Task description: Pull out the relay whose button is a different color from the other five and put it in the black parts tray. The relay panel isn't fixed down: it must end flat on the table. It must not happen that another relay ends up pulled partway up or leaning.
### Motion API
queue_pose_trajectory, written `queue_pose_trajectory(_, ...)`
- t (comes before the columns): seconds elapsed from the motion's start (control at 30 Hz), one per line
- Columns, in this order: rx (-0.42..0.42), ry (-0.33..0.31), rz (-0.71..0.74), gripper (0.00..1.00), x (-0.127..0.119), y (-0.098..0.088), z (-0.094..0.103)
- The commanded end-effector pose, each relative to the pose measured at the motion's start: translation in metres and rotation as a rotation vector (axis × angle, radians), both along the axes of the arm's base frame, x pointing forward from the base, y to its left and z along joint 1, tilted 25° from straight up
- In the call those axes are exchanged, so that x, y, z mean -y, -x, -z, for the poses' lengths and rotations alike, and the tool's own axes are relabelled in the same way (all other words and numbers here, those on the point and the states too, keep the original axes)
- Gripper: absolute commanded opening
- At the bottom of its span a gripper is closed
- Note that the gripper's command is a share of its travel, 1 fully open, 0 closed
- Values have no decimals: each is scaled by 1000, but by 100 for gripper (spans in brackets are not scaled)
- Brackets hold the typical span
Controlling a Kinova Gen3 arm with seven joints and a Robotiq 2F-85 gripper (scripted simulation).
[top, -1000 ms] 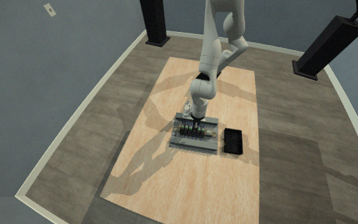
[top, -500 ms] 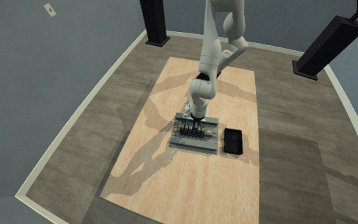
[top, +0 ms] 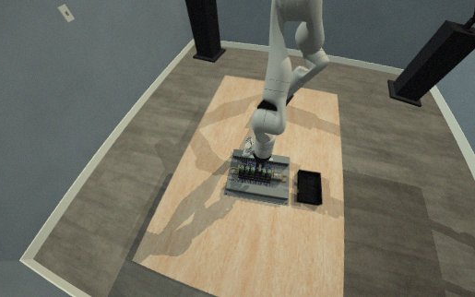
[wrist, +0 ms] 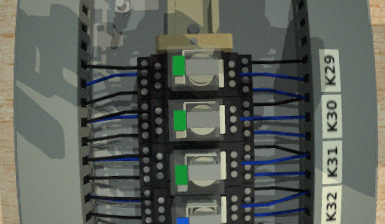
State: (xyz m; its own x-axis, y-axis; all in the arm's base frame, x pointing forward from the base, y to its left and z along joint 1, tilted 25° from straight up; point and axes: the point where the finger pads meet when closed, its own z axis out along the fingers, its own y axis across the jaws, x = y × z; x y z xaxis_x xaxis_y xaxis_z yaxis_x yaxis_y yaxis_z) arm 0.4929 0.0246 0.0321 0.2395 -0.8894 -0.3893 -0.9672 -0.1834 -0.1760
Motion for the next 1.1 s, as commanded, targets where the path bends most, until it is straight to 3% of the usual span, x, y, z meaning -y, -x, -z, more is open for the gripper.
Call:
queue_pose_trajectory(0.0,2,1,1,61,-2,-1,5)
queue_pose_trajectory(0.3,2,1,1,61,-10,-3,23)
queue_pose_trajectory(1.07,2,1,1,61,-11,-3,24)
